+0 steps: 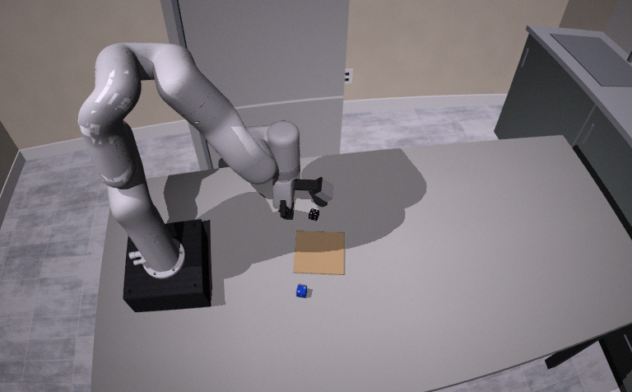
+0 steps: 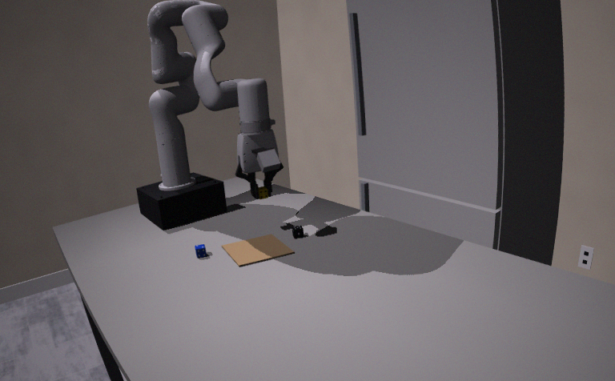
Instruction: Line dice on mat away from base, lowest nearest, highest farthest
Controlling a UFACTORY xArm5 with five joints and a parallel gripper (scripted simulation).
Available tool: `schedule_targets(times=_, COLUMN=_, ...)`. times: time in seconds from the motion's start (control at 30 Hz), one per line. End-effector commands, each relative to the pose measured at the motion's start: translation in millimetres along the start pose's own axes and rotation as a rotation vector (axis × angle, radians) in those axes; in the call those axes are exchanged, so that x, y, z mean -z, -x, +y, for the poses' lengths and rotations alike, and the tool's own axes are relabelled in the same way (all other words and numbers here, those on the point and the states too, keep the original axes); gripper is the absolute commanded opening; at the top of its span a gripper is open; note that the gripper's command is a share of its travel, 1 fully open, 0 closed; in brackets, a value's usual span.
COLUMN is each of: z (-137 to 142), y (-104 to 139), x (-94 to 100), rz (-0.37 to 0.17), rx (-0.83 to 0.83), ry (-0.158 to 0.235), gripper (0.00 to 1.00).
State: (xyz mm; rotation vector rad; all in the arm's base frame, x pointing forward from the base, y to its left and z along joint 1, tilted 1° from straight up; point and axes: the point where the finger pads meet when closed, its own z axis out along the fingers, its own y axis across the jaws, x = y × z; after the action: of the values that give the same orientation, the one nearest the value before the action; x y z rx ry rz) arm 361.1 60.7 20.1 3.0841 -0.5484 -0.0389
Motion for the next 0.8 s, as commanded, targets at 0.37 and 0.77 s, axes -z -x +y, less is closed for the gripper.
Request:
schedule_targets(times=0.37, z=72, y=-47, x=5.7, rz=0.003, rx=0.287, ry=-0.006, gripper=0.21)
schedule_targets(times=0.77, z=72, y=-47, x=5.2, rz=0.003, rx=0.287, ry=-0.006, gripper=0.21)
